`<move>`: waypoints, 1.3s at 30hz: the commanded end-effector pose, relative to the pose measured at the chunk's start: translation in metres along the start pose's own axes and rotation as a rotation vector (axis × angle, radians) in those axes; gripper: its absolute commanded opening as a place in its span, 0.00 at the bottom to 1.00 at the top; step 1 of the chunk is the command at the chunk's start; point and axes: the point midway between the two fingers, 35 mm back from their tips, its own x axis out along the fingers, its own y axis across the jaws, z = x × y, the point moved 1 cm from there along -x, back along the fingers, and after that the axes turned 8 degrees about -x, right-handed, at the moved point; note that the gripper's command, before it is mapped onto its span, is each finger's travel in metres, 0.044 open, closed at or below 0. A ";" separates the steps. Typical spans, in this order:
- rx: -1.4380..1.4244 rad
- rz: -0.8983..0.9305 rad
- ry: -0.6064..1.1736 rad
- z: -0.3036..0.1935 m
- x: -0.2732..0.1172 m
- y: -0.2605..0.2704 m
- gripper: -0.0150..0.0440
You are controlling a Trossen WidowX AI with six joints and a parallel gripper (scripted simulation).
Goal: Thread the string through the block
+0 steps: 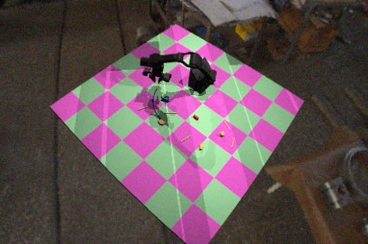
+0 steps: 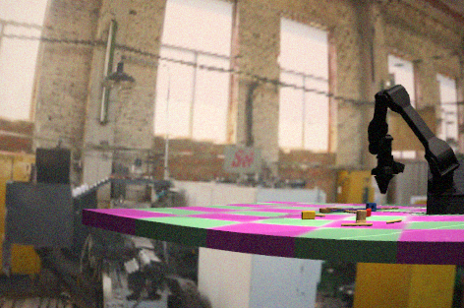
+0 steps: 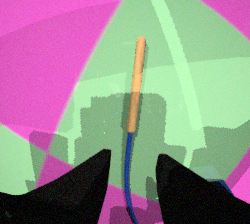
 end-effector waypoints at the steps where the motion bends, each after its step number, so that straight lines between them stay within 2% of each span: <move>1: 0.005 -0.001 -0.003 0.000 0.002 0.000 0.46; 39: 0.004 -0.003 -0.001 0.000 0.060 -0.001 0.46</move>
